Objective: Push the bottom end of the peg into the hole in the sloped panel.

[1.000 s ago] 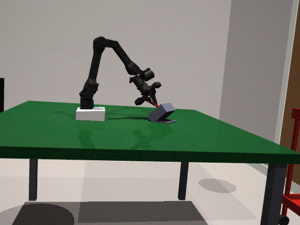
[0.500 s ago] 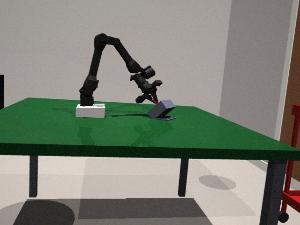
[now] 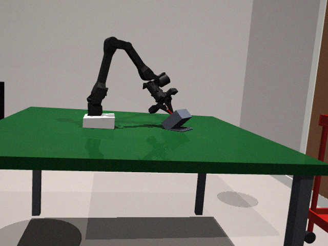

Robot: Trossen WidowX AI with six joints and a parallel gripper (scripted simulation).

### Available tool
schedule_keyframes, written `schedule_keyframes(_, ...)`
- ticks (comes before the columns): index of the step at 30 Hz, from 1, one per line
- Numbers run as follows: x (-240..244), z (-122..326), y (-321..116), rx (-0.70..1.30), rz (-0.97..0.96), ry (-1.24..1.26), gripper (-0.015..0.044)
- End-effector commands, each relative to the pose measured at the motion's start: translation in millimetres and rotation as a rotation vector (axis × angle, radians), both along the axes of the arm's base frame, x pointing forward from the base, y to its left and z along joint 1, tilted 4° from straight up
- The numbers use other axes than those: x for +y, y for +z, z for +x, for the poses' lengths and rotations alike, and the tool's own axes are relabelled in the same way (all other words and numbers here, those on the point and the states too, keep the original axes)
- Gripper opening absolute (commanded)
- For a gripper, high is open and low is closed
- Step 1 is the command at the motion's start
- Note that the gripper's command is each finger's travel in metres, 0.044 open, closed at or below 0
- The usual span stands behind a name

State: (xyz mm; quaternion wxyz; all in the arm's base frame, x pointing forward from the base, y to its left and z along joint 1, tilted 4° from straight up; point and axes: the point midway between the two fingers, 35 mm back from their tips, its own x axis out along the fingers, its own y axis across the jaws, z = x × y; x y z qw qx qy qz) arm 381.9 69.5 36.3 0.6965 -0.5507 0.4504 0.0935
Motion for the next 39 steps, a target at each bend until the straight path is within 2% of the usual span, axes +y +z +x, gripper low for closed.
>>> schedule_keyframes(1,0.0,0.0,0.1,0.0,0.0,0.0,0.0)
schedule_keyframes(2,0.0,0.0,0.1,0.0,0.0,0.0,0.0)
schedule_keyframes(19,2.4,-2.3,3.6,0.001,0.001,0.0,0.044)
schedule_keyframes(39,21.5,-23.7,33.8,0.008,0.005,0.003,0.044)
